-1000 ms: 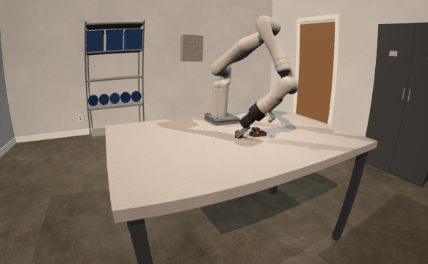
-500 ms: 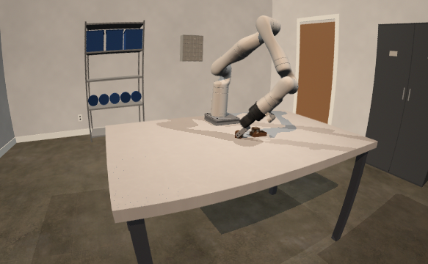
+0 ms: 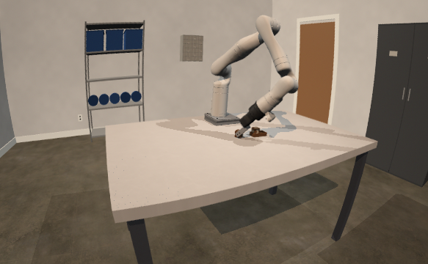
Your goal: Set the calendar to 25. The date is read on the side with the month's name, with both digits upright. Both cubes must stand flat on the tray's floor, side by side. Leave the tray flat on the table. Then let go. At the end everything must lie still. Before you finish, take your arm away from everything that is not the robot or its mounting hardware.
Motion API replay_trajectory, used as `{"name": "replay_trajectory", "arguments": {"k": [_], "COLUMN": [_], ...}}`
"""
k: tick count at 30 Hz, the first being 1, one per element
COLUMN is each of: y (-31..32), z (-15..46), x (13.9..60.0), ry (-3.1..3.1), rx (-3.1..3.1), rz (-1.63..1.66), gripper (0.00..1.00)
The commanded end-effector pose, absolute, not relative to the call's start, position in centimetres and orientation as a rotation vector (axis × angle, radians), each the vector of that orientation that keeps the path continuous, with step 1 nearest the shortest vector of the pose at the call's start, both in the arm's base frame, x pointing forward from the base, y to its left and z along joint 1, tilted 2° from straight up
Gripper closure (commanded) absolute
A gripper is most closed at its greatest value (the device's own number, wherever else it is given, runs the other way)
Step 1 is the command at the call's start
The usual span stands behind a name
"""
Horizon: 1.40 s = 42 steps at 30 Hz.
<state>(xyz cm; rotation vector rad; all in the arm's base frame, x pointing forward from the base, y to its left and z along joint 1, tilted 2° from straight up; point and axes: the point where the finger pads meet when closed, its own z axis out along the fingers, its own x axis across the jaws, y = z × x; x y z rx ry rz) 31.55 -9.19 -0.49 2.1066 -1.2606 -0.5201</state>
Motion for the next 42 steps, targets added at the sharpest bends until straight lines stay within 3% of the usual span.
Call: {"name": "replay_trajectory", "arguments": {"k": [1, 19, 42], "y": [-9.2, -9.4, -9.5], "z": [0.1, 5.9, 6.2], "x": [31.7, 31.5, 31.5], "ry": [-1.263, -1.263, -1.287], "rx": [2.109, 2.109, 2.148], "rz": [-0.516, -0.516, -0.494], "gripper": [0.40, 0.40, 0.40]}}
